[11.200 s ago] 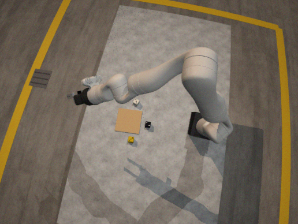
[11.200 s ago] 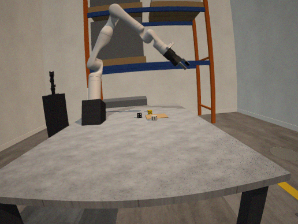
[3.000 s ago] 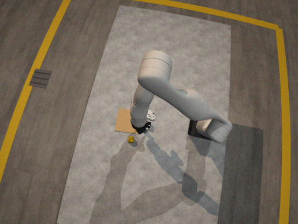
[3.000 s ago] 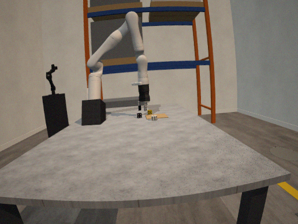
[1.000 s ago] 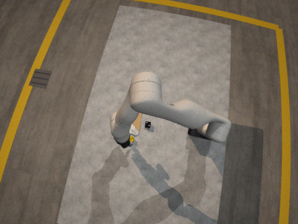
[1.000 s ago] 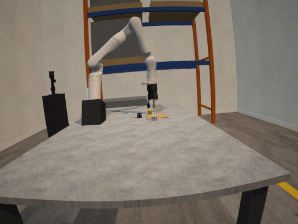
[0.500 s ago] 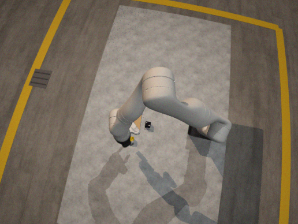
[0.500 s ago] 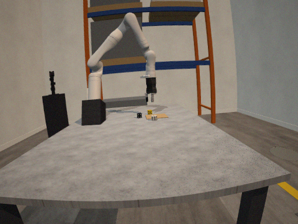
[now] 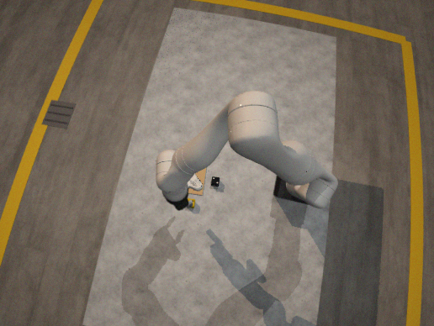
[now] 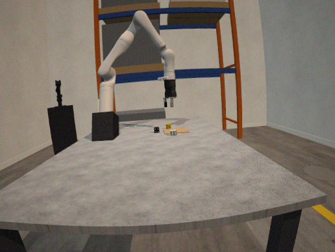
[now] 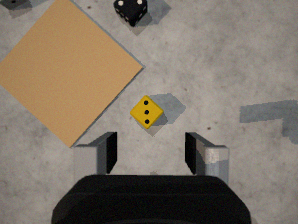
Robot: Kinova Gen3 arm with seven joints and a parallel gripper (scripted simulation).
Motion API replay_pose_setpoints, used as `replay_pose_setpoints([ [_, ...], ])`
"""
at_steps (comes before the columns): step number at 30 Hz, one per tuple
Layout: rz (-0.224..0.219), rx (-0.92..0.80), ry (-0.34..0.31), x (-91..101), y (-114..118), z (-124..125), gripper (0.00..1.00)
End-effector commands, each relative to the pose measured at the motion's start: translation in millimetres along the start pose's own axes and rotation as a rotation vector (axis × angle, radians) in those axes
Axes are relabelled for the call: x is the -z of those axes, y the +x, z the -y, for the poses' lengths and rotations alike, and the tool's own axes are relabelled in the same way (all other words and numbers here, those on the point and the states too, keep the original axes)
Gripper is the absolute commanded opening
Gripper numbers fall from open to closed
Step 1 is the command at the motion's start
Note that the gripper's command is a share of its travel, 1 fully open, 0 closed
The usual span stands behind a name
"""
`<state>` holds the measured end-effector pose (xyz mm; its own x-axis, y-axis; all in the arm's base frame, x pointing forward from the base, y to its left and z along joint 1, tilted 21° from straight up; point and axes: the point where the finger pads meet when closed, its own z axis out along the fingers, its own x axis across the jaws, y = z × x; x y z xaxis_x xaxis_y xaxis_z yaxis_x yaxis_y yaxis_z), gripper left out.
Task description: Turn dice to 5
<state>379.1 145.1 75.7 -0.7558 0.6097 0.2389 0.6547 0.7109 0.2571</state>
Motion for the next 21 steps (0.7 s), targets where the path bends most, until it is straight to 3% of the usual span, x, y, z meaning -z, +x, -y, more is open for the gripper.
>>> replay_pose_setpoints([
  [1, 0.003, 0.000, -0.005, 4.7, -2, -1, 1.00],
  [8, 0.003, -0.013, -0.005, 4.7, -5, 1, 1.00],
  [19, 0.001, -0.512, -0.004, 3.1, -90, 63, 1.00],
  [21, 0.001, -0.512, -0.004, 3.1, -90, 63, 1.00],
])
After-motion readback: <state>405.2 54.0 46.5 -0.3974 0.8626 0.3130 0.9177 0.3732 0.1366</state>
